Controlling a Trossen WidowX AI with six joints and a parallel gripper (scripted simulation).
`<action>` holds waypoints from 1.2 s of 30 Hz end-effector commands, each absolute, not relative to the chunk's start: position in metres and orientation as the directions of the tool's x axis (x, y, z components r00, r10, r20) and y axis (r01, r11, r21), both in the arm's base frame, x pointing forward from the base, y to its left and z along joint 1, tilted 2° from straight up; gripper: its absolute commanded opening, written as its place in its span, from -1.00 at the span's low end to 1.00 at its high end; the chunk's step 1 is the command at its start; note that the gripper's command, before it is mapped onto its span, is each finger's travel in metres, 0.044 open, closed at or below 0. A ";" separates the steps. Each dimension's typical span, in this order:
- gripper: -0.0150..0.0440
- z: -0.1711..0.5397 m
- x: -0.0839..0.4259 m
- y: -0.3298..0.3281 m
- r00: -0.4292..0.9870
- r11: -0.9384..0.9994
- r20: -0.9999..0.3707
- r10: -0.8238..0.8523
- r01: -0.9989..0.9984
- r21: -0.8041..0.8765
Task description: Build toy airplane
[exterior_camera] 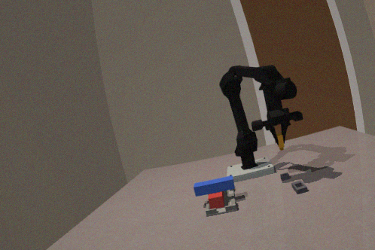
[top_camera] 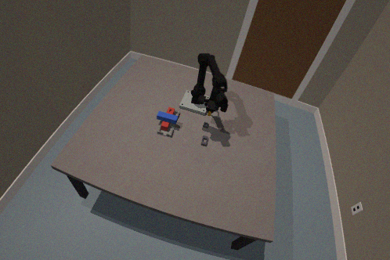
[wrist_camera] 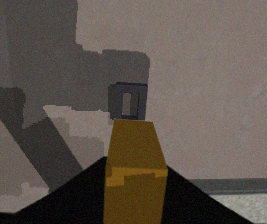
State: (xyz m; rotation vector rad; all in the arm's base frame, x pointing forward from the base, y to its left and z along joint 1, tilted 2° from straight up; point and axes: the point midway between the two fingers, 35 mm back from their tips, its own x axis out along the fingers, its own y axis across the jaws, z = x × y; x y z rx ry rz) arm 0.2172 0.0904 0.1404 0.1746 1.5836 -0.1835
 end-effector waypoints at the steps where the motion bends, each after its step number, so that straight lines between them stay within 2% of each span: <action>1: -0.49 0.153 0.216 0.090 -0.013 0.975 -1.000 0.000 0.222 -0.003; 10: -0.49 0.160 0.215 0.082 -0.012 0.973 -1.000 -0.002 0.232 -0.005; 36: -0.49 0.145 0.231 0.003 -0.008 0.975 -1.000 -0.009 0.221 -0.010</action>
